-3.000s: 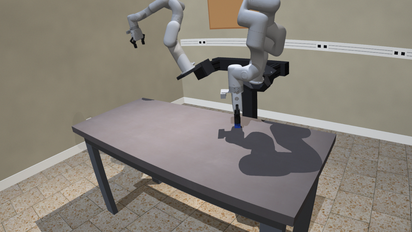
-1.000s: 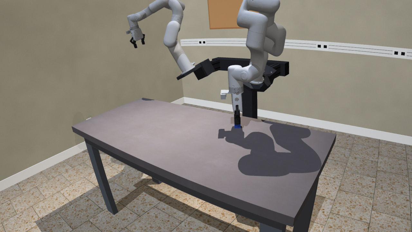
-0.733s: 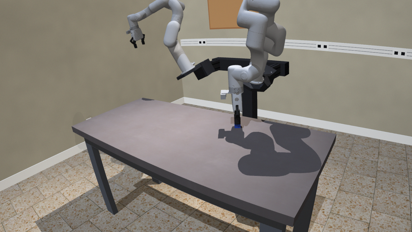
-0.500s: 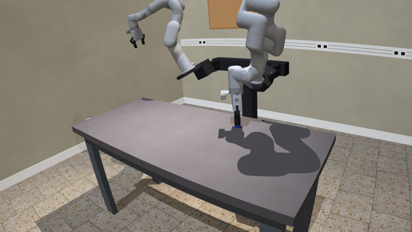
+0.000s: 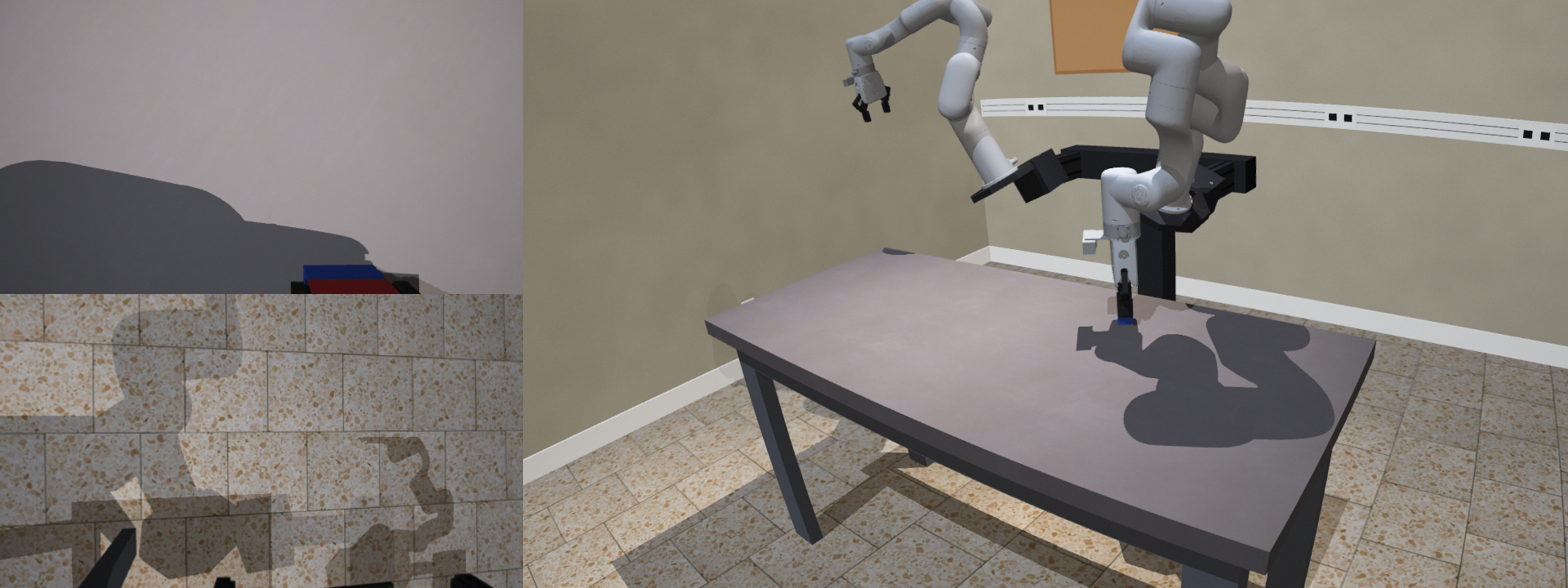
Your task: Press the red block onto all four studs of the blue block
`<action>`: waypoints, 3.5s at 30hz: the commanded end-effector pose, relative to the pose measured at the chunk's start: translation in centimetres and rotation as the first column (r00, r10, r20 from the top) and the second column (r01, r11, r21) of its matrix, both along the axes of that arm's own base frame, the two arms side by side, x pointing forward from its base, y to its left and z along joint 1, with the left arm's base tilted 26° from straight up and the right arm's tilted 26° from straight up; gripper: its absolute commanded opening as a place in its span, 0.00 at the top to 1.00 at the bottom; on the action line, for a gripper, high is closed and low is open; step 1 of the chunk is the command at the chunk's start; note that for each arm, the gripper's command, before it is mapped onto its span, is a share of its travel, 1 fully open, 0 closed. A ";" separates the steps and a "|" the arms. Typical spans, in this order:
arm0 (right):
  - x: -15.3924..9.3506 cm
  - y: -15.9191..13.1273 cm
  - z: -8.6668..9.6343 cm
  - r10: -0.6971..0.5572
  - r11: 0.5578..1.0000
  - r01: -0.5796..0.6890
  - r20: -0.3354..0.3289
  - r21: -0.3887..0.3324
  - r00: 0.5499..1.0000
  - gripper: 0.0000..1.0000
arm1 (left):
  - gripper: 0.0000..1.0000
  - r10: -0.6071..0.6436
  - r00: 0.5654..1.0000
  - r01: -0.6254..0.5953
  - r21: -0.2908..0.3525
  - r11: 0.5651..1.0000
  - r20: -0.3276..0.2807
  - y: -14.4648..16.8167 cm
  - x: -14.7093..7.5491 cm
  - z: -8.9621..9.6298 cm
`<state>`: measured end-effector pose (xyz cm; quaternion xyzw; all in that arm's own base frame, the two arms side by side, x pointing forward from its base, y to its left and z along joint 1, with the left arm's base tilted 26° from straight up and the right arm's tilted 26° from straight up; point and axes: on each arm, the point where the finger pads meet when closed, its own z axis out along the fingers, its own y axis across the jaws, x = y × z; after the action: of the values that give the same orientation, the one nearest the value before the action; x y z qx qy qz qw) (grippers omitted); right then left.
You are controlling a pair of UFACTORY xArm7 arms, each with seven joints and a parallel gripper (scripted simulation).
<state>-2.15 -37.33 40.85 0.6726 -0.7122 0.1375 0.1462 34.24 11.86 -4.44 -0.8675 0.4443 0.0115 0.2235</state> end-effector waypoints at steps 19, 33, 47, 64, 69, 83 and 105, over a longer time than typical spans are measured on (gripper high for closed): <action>0.0 0.0 0.1 0.000 1.000 0.000 0.001 -0.003 1.000 0.00 | 0.00 0.000 1.000 0.000 0.001 1.000 0.000 0.0 0.0 0.0; 0.0 0.0 0.1 0.000 1.000 0.000 0.001 -0.003 1.000 0.00 | 0.00 0.000 1.000 0.000 0.000 1.000 0.000 -0.2 -0.1 0.5; 0.0 0.0 0.1 0.000 1.000 0.000 0.001 -0.003 1.000 0.00 | 0.00 -0.001 1.000 0.001 0.000 1.000 0.001 -0.4 -0.2 0.9; 0.0 0.0 0.1 0.000 1.000 0.000 0.001 -0.003 1.000 0.00 | 0.00 -0.001 1.000 0.001 0.000 1.000 0.001 -0.8 -0.3 1.8; 0.0 0.0 0.1 0.000 1.000 0.000 0.001 -0.003 1.000 0.00 | 0.00 -0.001 1.000 0.001 0.000 1.000 0.001 -1.1 -0.5 2.5; 0.0 0.0 0.1 0.000 1.000 0.000 0.001 -0.003 1.000 0.00 | 0.00 -0.001 1.000 0.001 0.000 1.000 0.001 -1.8 -0.8 4.1; 0.0 0.0 0.1 0.000 1.000 0.000 0.001 -0.003 1.000 0.00 | 0.00 -0.001 1.000 0.001 0.001 1.000 0.002 -2.8 -1.2 6.2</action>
<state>-2.15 -37.33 40.85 0.6726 -0.7122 0.1375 0.1462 32.96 9.11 1.78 -0.8671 0.4446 0.0113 0.2243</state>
